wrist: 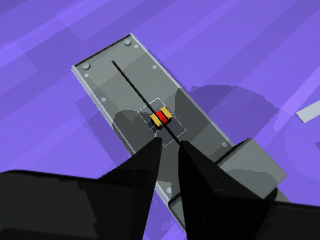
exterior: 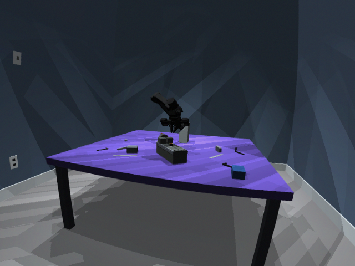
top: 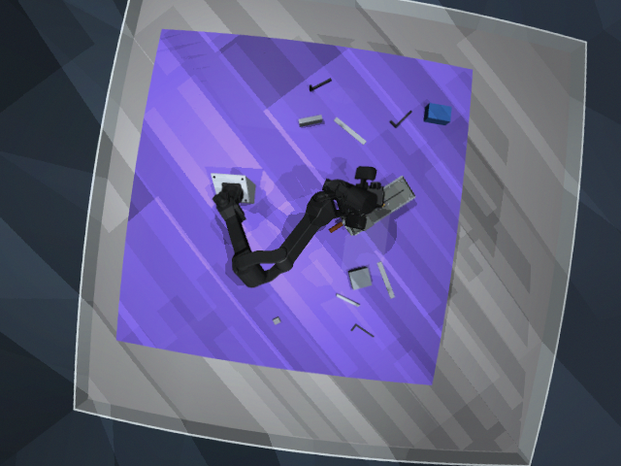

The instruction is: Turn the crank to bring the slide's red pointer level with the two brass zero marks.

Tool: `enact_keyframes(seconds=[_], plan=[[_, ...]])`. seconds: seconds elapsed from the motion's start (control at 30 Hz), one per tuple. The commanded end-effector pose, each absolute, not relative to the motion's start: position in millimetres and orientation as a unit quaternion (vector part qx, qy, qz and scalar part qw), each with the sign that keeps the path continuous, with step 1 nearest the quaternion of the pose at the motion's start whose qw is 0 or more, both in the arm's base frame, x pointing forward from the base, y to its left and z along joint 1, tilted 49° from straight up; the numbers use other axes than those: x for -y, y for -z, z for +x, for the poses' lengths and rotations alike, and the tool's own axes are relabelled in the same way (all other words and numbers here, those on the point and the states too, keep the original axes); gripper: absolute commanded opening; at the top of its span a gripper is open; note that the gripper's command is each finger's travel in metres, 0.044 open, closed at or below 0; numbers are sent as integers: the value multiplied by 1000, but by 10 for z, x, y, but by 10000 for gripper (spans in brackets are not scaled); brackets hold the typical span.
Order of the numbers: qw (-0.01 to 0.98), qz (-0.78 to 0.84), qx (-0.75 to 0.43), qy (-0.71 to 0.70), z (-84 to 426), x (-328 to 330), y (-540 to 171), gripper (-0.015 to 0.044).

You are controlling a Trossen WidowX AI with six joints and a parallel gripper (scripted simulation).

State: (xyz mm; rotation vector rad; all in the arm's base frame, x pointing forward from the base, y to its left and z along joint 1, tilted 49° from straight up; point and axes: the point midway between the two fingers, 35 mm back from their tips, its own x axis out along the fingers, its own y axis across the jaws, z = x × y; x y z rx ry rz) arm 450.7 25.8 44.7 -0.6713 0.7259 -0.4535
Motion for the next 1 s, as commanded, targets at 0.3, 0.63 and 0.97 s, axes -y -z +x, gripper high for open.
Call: enact_keyframes(seconds=[0.3, 0.63, 0.97], plan=[[856, -319, -345, 215, 4508, -259, -446, 0], [856, -319, -345, 215, 4508, -260, -446, 26], [856, -319, -345, 215, 4508, -260, -446, 289]])
